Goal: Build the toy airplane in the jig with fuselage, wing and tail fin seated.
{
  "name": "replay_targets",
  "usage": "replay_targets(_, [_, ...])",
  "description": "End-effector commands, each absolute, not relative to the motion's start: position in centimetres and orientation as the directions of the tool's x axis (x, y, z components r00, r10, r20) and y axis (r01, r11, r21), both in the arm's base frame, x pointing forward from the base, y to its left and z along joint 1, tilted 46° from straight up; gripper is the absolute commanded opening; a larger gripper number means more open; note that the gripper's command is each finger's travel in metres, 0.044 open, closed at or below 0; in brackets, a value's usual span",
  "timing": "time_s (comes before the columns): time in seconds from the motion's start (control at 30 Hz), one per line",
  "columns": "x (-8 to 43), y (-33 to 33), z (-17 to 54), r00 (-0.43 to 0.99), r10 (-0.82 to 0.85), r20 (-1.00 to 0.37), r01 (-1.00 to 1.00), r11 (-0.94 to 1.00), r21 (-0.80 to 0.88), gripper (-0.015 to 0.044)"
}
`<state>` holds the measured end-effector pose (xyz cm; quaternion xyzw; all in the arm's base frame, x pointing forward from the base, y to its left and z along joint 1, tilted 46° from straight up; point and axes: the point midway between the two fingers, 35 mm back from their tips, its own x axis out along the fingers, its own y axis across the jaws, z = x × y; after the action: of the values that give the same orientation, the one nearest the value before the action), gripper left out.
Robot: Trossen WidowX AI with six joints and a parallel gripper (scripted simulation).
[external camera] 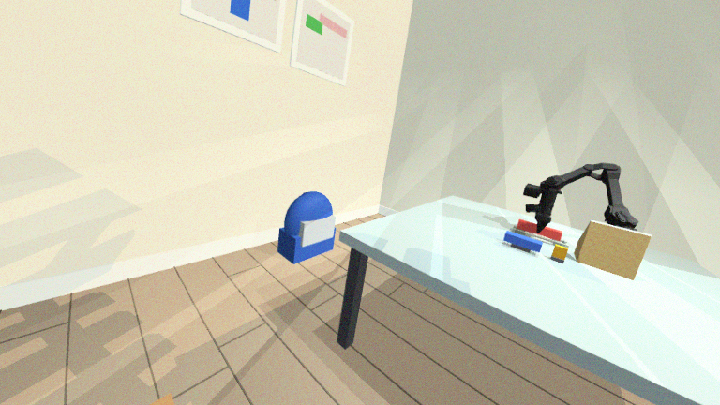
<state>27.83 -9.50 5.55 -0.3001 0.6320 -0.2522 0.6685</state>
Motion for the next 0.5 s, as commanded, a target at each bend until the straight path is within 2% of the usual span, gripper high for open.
replay_targets(0.0, [27.83, -9.5, 5.55, 0.074, -0.717, -0.694, -0.042, 0.693, -0.72, 0.0188])
replay_targets(0.13, [27.83, -9.5, 5.55, 0.074, -0.717, -0.694, -0.042, 0.693, -0.72, 0.0161])
replay_targets(0.3, [27.83, -9.5, 5.55, 0.074, -0.717, -0.694, -0.042, 0.693, -0.72, 0.003])
replay_targets(0.47, [27.83, -9.5, 5.55, 0.074, -0.717, -0.694, -0.042, 0.693, -0.72, 0.0161])
